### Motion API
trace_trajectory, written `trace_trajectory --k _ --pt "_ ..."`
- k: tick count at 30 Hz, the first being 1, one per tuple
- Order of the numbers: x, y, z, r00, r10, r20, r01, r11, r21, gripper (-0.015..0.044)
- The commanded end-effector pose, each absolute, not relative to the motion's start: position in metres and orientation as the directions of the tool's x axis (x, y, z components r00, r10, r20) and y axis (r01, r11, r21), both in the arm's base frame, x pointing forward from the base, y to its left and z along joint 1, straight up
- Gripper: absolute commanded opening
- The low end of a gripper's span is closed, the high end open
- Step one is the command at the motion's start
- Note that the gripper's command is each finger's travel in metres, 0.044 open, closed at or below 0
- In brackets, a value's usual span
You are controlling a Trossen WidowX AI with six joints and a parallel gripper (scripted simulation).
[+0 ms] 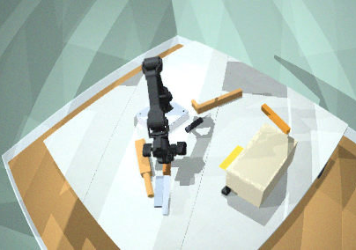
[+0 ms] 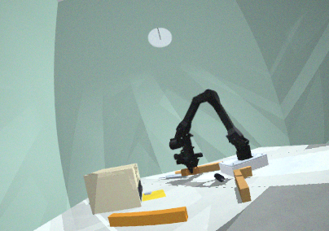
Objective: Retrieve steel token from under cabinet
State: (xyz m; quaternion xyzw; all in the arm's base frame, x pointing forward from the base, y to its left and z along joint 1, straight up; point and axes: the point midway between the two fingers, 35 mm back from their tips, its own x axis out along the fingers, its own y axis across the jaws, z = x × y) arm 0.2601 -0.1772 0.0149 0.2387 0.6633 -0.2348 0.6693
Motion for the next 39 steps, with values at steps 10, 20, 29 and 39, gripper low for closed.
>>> trace_trajectory --k 10,20,29,39 --pt "0.266 -0.196 0.02 0.027 -0.012 -1.0 0.633 0.774 0.008 0.0" --pt "0.268 -0.208 0.02 0.027 -0.013 -1.0 0.633 0.774 0.007 0.0" --pt "0.27 -0.217 0.02 0.027 -0.013 -1.0 0.633 0.774 0.007 0.0" --pt "0.272 -0.226 0.021 0.027 -0.014 -1.0 0.633 0.774 0.006 0.0"
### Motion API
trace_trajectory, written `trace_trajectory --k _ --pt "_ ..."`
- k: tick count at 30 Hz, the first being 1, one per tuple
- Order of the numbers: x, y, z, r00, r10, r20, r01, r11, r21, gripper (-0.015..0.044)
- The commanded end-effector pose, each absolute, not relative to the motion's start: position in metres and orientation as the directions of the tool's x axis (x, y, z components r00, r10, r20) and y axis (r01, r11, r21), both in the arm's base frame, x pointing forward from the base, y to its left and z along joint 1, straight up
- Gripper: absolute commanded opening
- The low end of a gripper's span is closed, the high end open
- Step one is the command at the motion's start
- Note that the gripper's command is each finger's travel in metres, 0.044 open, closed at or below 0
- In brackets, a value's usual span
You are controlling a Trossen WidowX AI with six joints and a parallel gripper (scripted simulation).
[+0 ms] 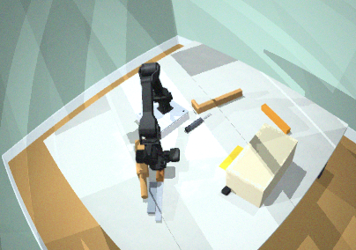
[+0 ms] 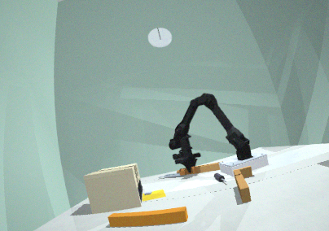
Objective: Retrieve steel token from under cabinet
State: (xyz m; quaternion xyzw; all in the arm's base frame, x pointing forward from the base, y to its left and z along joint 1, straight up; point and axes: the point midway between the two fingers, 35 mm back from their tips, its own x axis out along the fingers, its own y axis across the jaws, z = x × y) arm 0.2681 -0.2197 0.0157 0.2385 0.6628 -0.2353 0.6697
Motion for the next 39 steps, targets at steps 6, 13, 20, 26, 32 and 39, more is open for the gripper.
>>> trace_trajectory --k 6,13,20,26,32,39 --pt "0.2728 -0.2308 0.0208 0.027 -0.015 -1.0 0.633 0.774 0.006 0.0" --pt "0.2728 -0.2308 0.0208 0.027 -0.015 -1.0 0.605 0.797 0.005 0.0" --pt "0.2728 -0.2308 0.0208 0.027 -0.015 -1.0 0.559 0.829 0.003 0.0" --pt "0.2727 -0.2308 0.0208 0.027 -0.015 -1.0 0.519 0.855 0.002 0.0" --pt "0.2727 -0.2308 0.0208 0.027 -0.015 -1.0 0.478 0.878 0.0 0.0" --pt "0.2727 -0.2308 0.0208 0.027 -0.015 -1.0 0.429 0.903 -0.002 0.0"
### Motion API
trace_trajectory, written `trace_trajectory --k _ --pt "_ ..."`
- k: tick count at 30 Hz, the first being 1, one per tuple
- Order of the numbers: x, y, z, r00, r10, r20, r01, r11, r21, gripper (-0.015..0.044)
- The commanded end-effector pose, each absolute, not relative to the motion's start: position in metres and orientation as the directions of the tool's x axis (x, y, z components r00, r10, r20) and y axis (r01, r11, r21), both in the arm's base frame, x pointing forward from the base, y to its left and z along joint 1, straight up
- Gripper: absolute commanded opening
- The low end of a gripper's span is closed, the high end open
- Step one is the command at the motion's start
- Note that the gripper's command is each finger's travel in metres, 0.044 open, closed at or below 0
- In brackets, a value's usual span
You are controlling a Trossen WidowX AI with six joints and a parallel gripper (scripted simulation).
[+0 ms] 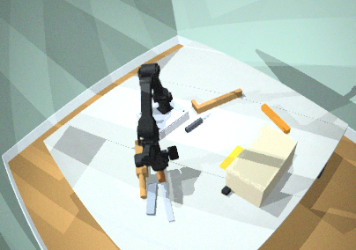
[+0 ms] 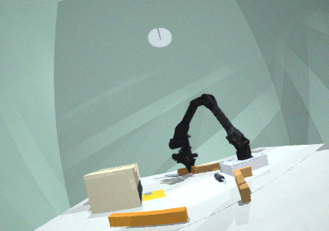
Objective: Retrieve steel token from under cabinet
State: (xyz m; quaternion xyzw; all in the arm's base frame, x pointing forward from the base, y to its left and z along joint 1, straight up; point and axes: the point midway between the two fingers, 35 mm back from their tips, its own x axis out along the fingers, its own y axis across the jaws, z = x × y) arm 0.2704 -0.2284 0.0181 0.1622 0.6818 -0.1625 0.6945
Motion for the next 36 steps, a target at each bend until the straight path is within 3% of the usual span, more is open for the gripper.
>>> trace_trajectory --k 1,36 --pt "0.2727 -0.2308 0.0208 0.027 -0.015 -1.0 0.422 0.907 -0.002 0.0" --pt "0.2724 -0.2308 0.0208 0.027 -0.015 -1.0 0.157 0.987 -0.01 0.0"
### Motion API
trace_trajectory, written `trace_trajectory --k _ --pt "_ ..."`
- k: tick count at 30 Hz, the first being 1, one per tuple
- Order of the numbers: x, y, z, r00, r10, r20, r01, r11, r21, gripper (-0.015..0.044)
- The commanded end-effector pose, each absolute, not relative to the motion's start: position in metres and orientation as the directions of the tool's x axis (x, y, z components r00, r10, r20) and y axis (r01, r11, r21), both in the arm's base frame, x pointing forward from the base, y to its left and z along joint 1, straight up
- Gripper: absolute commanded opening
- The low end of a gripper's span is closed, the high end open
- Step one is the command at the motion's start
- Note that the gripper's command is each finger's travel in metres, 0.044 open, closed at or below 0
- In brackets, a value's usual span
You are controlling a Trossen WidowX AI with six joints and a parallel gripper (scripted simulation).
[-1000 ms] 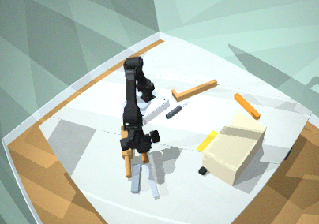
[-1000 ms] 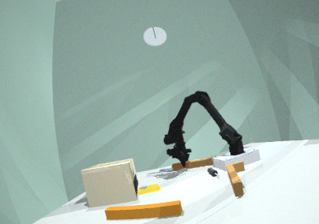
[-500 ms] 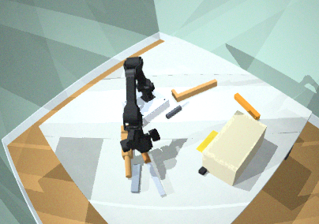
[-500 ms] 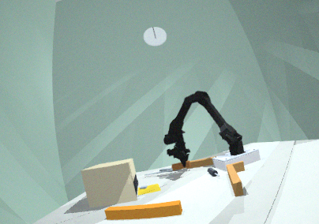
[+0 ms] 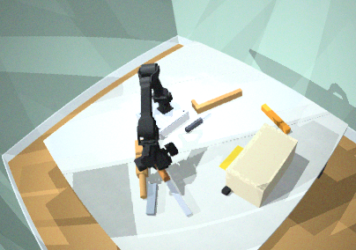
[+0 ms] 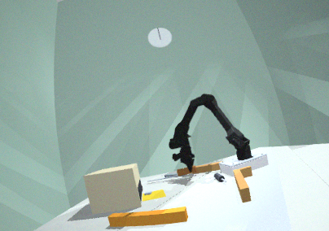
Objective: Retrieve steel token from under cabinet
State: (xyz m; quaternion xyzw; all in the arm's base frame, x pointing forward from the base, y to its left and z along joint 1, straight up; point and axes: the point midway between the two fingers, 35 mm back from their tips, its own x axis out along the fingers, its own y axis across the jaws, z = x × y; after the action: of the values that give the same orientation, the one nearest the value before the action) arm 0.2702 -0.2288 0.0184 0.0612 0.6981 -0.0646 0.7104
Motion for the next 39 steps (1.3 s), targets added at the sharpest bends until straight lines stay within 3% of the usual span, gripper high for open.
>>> trace_trajectory --k 1,39 --pt "0.2724 -0.2308 0.0208 0.027 -0.015 -1.0 0.15 0.989 -0.01 0.0" --pt "0.2723 -0.2309 0.0208 0.027 -0.014 -1.0 -0.15 0.988 -0.018 0.0"
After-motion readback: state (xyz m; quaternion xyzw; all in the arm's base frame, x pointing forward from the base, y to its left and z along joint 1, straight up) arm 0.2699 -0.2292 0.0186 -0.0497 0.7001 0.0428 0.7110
